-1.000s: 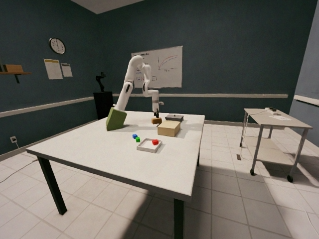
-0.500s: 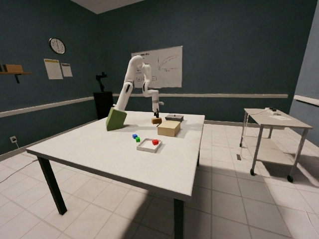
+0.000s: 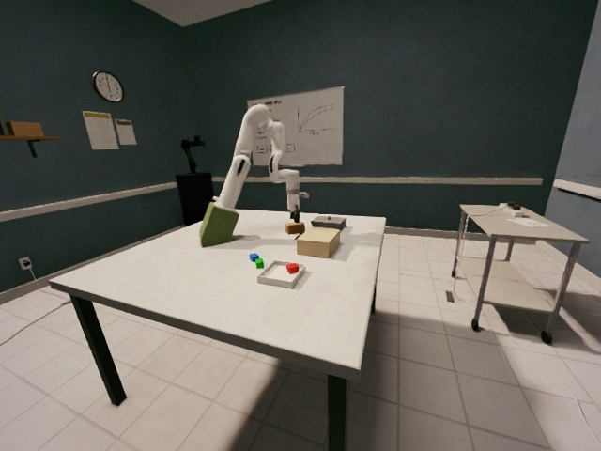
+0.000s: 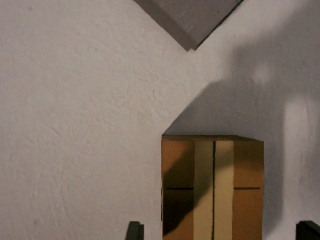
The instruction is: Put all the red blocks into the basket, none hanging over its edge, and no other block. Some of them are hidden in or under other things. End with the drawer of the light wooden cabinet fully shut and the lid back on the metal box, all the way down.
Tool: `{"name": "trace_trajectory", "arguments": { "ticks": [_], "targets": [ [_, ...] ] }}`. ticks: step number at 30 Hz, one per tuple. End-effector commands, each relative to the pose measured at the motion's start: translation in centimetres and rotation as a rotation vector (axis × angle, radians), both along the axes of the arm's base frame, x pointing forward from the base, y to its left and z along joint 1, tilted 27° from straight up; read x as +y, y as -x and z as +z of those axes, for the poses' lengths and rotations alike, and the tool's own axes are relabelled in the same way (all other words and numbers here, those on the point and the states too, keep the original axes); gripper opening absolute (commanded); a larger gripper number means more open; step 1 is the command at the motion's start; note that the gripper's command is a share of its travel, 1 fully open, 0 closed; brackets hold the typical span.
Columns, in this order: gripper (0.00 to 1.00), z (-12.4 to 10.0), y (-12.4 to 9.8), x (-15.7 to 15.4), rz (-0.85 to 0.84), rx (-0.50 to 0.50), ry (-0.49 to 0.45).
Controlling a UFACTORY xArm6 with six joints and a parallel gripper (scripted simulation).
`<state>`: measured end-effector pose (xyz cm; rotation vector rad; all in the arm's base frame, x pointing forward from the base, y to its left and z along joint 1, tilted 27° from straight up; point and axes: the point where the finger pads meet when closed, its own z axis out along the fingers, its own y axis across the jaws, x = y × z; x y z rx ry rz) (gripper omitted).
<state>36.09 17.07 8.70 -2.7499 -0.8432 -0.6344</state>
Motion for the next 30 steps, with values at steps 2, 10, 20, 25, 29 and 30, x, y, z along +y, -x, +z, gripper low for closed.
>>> {"name": "trace_trajectory", "arguments": {
  "ticks": [2,10,20,25,29,30],
  "targets": [
    [0.9,0.1,-0.1,0.0,0.0,-0.002,-0.001],
    [0.9,-0.1,-0.1,0.1,0.0,-0.002,-0.001],
    [0.9,-0.6,-0.3,0.3,0.0,-0.002,-0.001],
    [0.9,-1.1,-0.5,0.4,0.0,-0.002,-0.001],
    [0.9,-1.3,-0.6,0.5,0.0,-0.002,-0.001],
    [0.9,-1.5,-0.7,0.6,0.0,-0.002,-0.001]
  ]
}}
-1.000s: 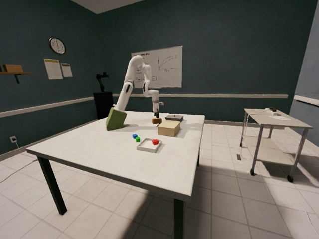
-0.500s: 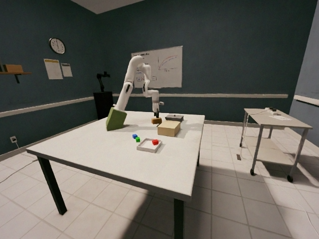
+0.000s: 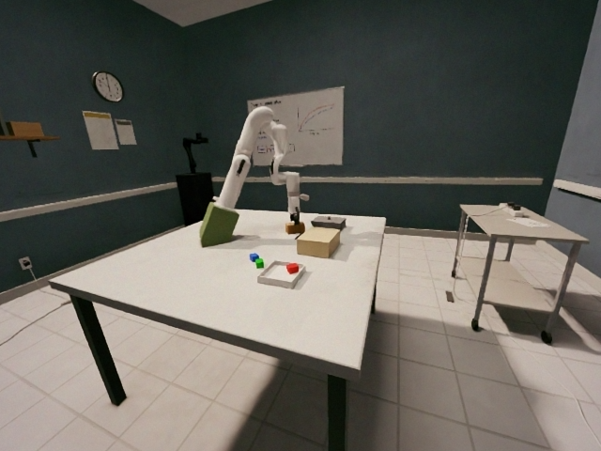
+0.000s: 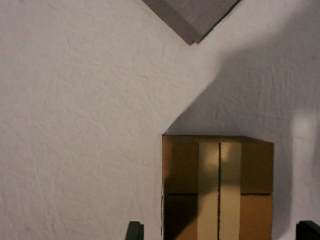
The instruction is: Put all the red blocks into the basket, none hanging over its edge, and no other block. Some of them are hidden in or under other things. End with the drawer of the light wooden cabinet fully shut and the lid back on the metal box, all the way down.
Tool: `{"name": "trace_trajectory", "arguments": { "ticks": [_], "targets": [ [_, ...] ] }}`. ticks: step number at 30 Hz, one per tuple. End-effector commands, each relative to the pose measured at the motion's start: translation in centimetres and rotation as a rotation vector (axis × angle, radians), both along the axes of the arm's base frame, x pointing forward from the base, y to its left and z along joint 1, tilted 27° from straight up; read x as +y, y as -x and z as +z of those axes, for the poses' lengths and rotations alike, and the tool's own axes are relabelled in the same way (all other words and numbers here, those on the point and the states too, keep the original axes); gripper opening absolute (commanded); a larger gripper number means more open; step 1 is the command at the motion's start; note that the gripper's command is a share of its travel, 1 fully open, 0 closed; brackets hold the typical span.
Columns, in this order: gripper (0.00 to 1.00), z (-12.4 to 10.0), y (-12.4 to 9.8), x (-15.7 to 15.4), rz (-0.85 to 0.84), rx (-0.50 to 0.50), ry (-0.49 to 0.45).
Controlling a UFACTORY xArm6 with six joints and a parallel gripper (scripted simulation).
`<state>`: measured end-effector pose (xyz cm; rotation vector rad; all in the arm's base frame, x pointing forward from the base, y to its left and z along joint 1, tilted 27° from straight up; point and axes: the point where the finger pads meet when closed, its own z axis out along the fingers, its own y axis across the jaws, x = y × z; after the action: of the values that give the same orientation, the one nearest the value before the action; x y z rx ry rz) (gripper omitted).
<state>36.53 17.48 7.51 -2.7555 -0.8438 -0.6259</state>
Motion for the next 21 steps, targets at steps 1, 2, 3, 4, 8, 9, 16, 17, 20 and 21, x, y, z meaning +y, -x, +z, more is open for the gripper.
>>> {"name": "trace_trajectory", "arguments": {
  "ticks": [1,2,3,4,8,9,16,17,20,21],
  "targets": [
    [0.9,-0.4,-0.3,0.2,0.0,-0.007,-0.006],
    [0.9,-0.5,-0.3,0.2,0.0,-0.007,-0.006],
    [0.9,-0.7,-0.4,0.3,0.0,-0.007,-0.006],
    [0.9,-0.8,-0.4,0.3,0.0,-0.007,-0.006],
    [0.9,-1.3,-0.7,0.5,0.0,-0.007,-0.006],
    [0.9,-1.5,-0.7,0.6,0.0,-0.007,-0.006],
    [0.9,-2.1,-1.0,0.8,0.0,-0.007,-0.006],
    [0.9,-2.2,-1.0,0.8,0.0,-0.007,-0.006],
    [0.9,-2.6,-1.1,0.9,0.0,-0.007,-0.006],
    [0.9,-2.7,-1.2,1.0,0.0,-0.007,-0.006]
  ]
}}
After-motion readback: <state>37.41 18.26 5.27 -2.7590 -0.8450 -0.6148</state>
